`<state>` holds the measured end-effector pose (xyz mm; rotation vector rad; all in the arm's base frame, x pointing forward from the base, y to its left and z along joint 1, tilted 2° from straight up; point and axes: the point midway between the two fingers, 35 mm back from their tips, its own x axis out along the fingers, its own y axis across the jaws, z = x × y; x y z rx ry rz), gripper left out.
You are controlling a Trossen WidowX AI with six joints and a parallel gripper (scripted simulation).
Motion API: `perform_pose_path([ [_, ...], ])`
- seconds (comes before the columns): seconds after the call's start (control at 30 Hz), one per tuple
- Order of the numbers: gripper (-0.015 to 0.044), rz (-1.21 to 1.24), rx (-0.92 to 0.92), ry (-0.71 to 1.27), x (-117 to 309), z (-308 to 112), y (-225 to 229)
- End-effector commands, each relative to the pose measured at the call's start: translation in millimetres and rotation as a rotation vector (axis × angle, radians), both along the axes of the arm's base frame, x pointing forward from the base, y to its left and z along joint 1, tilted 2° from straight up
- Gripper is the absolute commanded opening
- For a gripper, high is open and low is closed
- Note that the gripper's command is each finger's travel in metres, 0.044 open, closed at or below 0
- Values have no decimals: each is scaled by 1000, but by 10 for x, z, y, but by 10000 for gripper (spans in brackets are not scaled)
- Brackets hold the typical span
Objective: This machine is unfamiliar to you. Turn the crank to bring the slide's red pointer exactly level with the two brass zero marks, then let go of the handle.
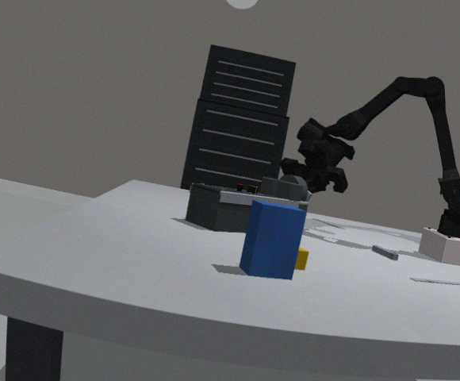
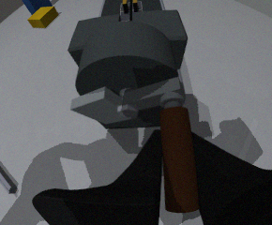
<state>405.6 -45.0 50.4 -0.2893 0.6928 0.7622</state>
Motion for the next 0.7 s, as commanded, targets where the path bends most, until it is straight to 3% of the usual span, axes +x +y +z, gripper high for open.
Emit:
perform_pose_path([
  [0.0, 0, -1, -8, 1, 32, -89, -23],
  [0.67, 0, -1, -8, 2, 22, -247, -1],
])
